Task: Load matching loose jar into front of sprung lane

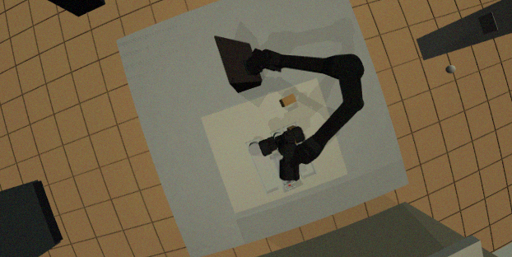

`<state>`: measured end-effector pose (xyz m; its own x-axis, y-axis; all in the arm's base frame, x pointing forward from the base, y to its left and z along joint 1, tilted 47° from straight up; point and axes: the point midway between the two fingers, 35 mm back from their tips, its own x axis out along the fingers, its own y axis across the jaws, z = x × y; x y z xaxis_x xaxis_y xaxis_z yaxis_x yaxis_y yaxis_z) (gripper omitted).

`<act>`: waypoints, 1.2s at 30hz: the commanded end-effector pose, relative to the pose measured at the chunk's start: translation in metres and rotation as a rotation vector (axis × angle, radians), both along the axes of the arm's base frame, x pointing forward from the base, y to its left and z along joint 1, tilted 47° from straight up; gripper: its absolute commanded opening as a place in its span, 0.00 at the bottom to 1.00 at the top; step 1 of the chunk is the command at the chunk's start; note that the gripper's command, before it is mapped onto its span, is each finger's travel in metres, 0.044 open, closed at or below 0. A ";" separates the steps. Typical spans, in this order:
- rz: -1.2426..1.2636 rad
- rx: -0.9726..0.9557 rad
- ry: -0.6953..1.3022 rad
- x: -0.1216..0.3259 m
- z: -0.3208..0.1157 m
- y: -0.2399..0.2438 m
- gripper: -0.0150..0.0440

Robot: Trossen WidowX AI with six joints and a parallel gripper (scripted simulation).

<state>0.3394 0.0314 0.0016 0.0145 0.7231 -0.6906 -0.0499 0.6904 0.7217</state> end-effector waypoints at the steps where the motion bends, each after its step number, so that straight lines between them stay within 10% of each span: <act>1: -0.006 0.003 -0.026 0.007 0.003 -0.001 0.25; 36: -0.006 0.003 -0.026 0.010 0.003 -0.001 0.25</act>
<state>0.3424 0.0314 0.0015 0.0168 0.7235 -0.6901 -0.0516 0.6899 0.7221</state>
